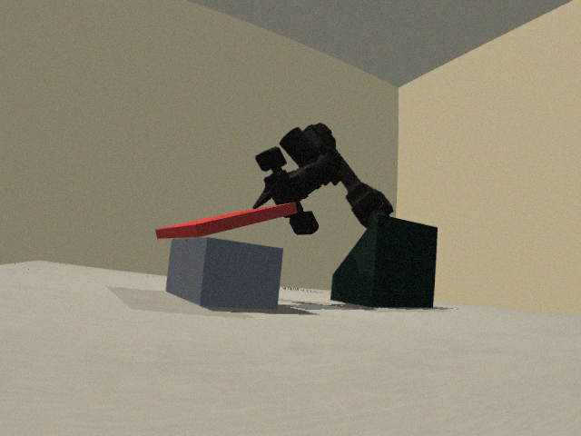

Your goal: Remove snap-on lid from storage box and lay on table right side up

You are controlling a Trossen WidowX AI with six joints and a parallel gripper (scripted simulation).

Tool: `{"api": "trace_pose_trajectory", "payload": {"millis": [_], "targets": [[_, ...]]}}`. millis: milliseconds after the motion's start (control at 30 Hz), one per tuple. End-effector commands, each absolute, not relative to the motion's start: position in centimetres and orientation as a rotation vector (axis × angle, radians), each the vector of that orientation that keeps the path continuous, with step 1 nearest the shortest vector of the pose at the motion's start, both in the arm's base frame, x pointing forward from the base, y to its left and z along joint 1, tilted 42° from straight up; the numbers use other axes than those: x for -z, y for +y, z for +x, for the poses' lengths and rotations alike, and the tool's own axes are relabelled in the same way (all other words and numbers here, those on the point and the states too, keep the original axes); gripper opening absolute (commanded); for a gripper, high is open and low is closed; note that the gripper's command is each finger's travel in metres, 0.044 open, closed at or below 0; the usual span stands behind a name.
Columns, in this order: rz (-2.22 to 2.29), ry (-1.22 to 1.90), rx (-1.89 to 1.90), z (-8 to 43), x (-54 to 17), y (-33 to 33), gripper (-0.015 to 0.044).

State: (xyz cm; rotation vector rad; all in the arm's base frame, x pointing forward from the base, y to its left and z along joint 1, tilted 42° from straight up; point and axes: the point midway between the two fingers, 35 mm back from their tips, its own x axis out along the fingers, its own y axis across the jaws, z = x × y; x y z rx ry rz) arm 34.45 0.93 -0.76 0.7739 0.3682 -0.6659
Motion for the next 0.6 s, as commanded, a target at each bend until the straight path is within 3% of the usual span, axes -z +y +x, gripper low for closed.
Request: {"api": "trace_pose_trajectory", "payload": {"millis": [0,567], "targets": [[0.787,0.358,0.658,34.8,0.0,1.5,0.0],[0.788,0.358,0.658,34.8,-1.7,3.0,0.0]]}}
